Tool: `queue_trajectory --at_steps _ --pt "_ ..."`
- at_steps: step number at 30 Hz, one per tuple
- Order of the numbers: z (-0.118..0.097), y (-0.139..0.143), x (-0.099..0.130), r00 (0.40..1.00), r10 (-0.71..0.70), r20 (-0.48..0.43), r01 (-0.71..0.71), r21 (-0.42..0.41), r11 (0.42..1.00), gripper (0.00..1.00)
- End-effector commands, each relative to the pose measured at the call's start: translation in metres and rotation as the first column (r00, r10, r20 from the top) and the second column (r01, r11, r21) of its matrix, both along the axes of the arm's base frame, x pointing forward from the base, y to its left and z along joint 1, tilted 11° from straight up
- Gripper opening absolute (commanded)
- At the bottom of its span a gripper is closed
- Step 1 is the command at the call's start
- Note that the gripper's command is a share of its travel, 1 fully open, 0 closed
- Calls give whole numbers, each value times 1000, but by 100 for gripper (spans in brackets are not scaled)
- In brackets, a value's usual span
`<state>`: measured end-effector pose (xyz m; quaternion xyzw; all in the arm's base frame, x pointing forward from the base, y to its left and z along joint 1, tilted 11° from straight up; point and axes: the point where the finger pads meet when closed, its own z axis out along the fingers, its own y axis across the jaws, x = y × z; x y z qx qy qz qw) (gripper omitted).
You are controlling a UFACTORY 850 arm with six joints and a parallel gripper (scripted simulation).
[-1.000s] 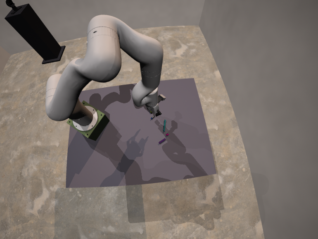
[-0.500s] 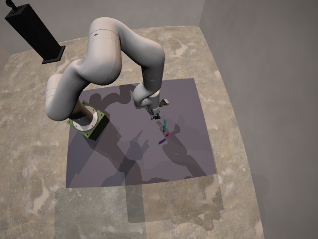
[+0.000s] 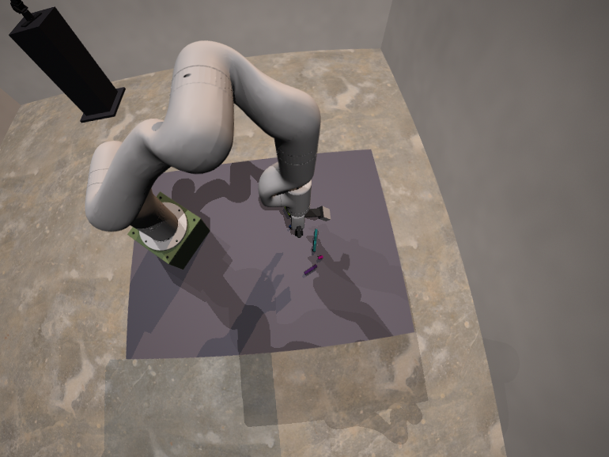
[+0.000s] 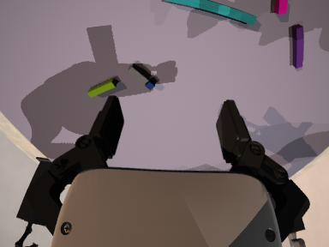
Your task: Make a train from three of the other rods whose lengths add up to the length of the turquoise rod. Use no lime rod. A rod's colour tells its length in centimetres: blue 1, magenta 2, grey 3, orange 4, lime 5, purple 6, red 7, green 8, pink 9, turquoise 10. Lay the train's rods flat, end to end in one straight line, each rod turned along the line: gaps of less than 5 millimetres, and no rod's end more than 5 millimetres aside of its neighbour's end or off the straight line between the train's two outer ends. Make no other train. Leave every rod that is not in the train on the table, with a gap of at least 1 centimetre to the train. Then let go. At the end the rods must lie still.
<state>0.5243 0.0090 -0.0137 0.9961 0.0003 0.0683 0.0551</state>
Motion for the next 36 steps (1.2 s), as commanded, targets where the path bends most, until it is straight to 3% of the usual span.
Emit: queue_trajectory --at_steps 1,7,13,15,16,19,30,32,33,36 --pt "1 -10 4 986 -164 22 163 23 986 100" --pt "1 -23 9 932 -361 34 359 57 932 100" --pt "2 -35 13 839 -543 40 538 92 838 100" --pt "2 -35 13 839 -543 40 538 92 838 100" --pt "2 -41 15 782 -622 41 616 109 780 100" --pt "2 -46 16 733 -679 40 671 122 731 100" --pt "3 -70 23 433 -901 21 884 186 429 100" --pt "3 -70 23 433 -901 21 884 186 429 100" --pt "3 -76 24 343 -939 12 919 201 338 100" --pt "3 -81 26 273 -962 5 940 212 267 100"
